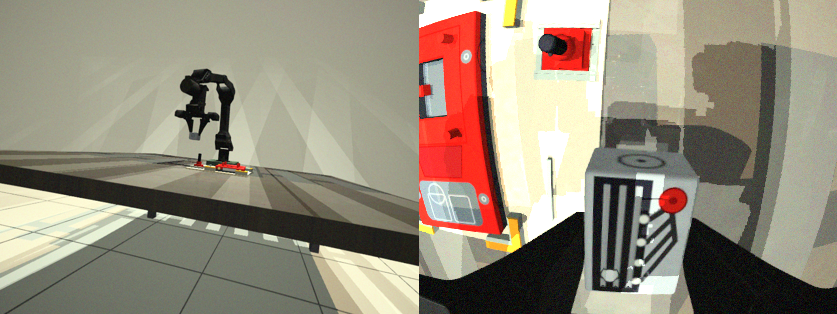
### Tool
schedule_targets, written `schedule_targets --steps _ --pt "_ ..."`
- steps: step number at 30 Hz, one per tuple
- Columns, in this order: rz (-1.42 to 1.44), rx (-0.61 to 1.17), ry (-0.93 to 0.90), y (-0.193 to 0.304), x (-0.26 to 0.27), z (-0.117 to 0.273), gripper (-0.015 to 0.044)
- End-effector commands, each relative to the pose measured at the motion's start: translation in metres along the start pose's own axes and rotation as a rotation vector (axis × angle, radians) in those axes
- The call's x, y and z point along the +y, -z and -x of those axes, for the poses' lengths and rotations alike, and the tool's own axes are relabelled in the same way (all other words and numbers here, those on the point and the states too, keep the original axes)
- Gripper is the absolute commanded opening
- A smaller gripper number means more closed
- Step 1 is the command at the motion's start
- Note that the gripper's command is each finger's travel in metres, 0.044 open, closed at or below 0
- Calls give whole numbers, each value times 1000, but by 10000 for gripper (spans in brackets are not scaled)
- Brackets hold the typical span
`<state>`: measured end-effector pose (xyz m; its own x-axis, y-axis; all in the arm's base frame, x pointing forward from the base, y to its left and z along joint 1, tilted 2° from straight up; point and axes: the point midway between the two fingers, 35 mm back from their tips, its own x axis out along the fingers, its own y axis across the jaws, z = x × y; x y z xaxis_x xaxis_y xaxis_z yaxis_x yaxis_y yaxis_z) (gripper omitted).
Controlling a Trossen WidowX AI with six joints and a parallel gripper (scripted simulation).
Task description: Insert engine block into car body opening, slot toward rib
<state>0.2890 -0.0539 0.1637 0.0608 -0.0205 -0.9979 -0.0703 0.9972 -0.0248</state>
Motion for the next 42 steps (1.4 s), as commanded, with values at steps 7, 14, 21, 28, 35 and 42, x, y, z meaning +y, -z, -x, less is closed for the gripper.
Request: schedule_targets --steps 7,14,21,28,35,42 --pt "13 -6 -3 -7 13 1 0" --pt "21 -6 -6 -16 31 -7 0" --pt "28 -6 -8 -24 49 -15 0" --pt "36 -7 -10 -30 68 -24 0" --pt "45 -7 -11 -35 88 -32 0" --pt "53 -8 -13 -39 108 -40 0"
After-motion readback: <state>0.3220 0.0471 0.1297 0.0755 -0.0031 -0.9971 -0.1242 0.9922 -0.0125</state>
